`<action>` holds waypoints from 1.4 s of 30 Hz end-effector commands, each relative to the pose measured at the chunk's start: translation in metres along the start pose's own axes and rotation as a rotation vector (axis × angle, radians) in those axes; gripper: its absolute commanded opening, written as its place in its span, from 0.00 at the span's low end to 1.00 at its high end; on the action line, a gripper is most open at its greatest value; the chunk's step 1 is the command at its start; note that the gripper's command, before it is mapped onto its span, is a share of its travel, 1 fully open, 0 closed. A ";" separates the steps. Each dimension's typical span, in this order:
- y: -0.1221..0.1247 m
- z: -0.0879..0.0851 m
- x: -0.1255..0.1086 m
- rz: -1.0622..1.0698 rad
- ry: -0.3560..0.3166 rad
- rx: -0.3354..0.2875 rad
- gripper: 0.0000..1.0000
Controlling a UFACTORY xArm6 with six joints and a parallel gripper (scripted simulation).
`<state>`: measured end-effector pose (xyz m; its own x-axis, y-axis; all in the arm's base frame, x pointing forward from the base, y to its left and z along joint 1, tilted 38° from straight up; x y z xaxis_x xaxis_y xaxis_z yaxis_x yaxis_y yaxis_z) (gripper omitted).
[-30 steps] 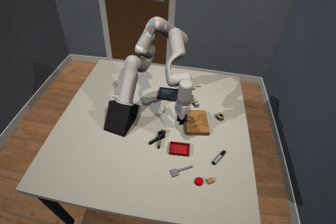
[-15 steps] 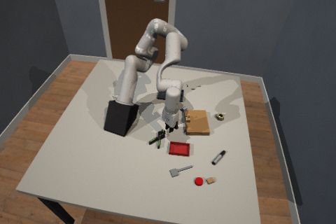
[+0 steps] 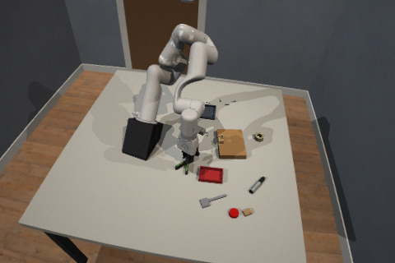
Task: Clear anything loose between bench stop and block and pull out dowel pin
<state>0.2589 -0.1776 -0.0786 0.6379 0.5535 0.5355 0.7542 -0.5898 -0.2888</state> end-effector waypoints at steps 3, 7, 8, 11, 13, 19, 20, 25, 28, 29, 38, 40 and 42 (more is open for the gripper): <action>-0.004 0.002 -0.012 -0.058 0.006 -0.003 0.28; -0.006 0.003 -0.017 -0.081 0.008 -0.002 0.28; -0.006 0.004 -0.018 -0.084 0.008 -0.002 0.28; -0.007 0.004 -0.019 -0.090 0.008 -0.002 0.28; -0.007 0.004 -0.019 -0.091 0.009 -0.001 0.28; -0.007 0.004 -0.019 -0.092 0.009 -0.001 0.77; -0.007 0.004 -0.019 -0.092 0.009 -0.001 0.77; -0.007 0.004 -0.019 -0.092 0.009 -0.001 0.77; -0.007 0.004 -0.019 -0.092 0.009 -0.001 0.77; -0.007 0.004 -0.019 -0.092 0.009 -0.001 0.77; -0.007 0.005 -0.019 -0.092 0.009 -0.002 0.77; -0.007 0.005 -0.019 -0.092 0.009 -0.002 0.77; -0.007 0.006 -0.019 -0.092 0.009 -0.002 0.77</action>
<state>0.2415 -0.1799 -0.0914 0.5650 0.5993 0.5671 0.8093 -0.5365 -0.2394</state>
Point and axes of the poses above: the point where the finger pads meet when closed, its own z axis out along the fingers, its own y axis across the jaws, x = y × z, the point moved 2 cm from there along -z, back along the fingers, and after that the axes turned 15 degrees about z, right-handed, at the moved point
